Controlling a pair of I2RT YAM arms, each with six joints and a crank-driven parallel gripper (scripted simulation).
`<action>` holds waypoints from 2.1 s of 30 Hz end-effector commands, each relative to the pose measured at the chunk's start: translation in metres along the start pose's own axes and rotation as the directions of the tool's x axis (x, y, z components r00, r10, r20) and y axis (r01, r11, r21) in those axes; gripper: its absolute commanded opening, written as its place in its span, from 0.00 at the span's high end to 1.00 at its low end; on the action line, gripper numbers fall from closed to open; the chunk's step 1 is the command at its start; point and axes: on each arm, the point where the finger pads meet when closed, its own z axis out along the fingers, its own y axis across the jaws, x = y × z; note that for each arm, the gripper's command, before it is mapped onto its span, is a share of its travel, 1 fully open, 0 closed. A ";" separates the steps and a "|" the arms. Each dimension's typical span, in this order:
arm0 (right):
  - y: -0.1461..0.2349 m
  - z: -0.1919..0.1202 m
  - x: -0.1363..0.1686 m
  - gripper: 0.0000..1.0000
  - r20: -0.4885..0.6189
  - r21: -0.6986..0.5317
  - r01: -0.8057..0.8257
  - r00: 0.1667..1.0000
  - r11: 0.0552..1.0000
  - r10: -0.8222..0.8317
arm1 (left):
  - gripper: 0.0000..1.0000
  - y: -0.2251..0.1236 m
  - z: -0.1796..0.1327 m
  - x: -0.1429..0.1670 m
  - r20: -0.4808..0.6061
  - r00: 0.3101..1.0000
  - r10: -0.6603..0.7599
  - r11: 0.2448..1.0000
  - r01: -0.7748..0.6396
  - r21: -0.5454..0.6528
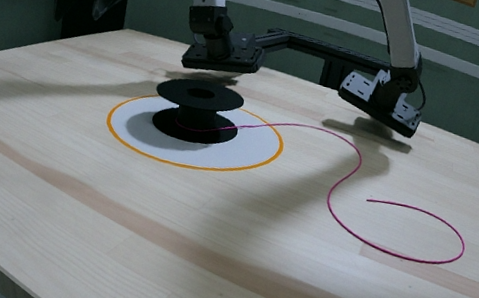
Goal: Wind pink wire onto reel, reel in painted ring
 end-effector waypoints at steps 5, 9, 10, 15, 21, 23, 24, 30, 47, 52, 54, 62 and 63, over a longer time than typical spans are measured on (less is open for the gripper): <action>0.003 0.006 -0.016 0.00 0.098 -0.002 0.003 0.995 1.000 -0.002 | 0.00 0.000 0.007 -0.012 0.081 0.997 -0.004 1.000 0.005 -0.007; 0.003 0.006 -0.016 0.00 0.098 -0.002 0.003 0.995 1.000 -0.002 | 0.00 0.000 0.007 -0.012 0.081 0.997 -0.004 1.000 0.005 -0.007; 0.003 0.006 -0.016 0.00 0.098 -0.002 0.003 0.995 1.000 -0.002 | 0.00 0.000 0.007 -0.012 0.081 0.997 -0.004 1.000 0.005 -0.007; 0.003 0.006 -0.016 0.00 0.098 -0.002 0.003 0.995 1.000 -0.002 | 0.00 0.000 0.007 -0.012 0.081 0.997 -0.004 1.000 0.005 -0.007; 0.003 0.006 -0.016 0.00 0.098 -0.002 0.003 0.995 1.000 -0.002 | 0.00 0.000 0.007 -0.012 0.081 0.997 -0.004 1.000 0.005 -0.007; 0.003 0.006 -0.016 0.00 0.098 -0.002 0.003 0.995 1.000 -0.002 | 0.00 0.000 0.007 -0.012 0.081 0.997 -0.004 1.000 0.005 -0.007; 0.003 0.006 -0.016 0.00 0.098 -0.002 0.003 0.995 1.000 -0.002 | 0.00 0.000 0.007 -0.012 0.081 0.997 -0.004 1.000 0.004 -0.006; 0.003 0.006 -0.016 0.00 0.098 -0.002 0.003 0.995 1.000 -0.002 | 0.01 -0.004 0.007 -0.010 0.074 0.997 0.003 1.000 -0.003 0.003; 0.003 0.006 -0.016 0.00 0.098 -0.002 0.003 0.995 1.000 -0.002 | 0.11 -0.087 0.000 0.026 -0.045 0.980 0.195 0.957 -0.179 0.229; 0.003 0.006 -0.016 0.00 0.098 -0.002 0.003 0.995 1.000 -0.002 | 0.18 -0.138 -0.017 0.049 -0.069 0.936 0.344 0.874 -0.293 0.387; 0.003 0.006 -0.016 0.00 0.098 -0.002 0.003 0.995 1.000 -0.002 | 0.21 -0.159 -0.028 0.060 -0.064 0.908 0.414 0.821 -0.342 0.457; 0.003 0.006 -0.016 0.00 0.098 -0.002 0.003 0.995 1.000 -0.002 | 0.31 -0.221 -0.074 0.091 0.025 0.781 0.624 0.579 -0.483 0.657; 0.003 0.006 -0.016 0.00 0.098 -0.002 0.003 0.995 1.000 -0.002 | 0.32 -0.230 -0.083 0.097 0.052 0.754 0.655 0.527 -0.504 0.684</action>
